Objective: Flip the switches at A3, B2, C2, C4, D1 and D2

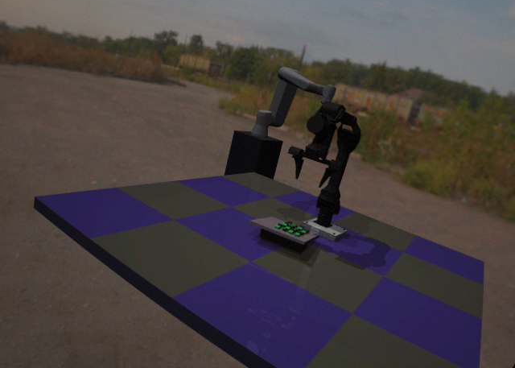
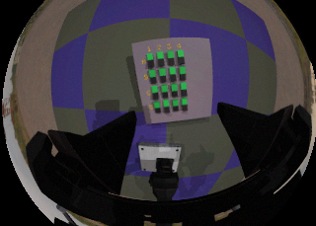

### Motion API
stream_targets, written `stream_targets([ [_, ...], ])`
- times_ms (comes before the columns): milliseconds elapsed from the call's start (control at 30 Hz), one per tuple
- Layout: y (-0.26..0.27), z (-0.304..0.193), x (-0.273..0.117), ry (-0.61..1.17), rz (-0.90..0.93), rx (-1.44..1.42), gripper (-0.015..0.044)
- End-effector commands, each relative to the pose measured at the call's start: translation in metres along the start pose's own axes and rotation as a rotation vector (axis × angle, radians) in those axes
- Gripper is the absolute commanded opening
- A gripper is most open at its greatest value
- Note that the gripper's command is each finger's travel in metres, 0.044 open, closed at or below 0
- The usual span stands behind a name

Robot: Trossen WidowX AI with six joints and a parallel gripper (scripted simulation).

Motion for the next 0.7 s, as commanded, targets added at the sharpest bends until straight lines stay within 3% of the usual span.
stream_targets([
  [0, 0.000, 0.003, 0.003, 0.000, 0.001, 0.000, 0.0374],
  [200, 0.001, 0.061, 0.089, -0.006, 0.022, -0.004, 0.0216],
  [467, 0.001, 0.063, 0.094, -0.006, 0.023, -0.004, 0.0006],
  [667, 0.002, 0.065, 0.129, 0.018, 0.018, -0.004, 0.0000],
])
Point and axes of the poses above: the point midway between the two fingers, 35 mm back from their tips, its own x axis out along the fingers, its own y axis across the jaws, z = x × y, the point moved 4 cm from there along -x, back along the fingers, and after that the axes turned 12 degrees about x, right-handed, at the moved point
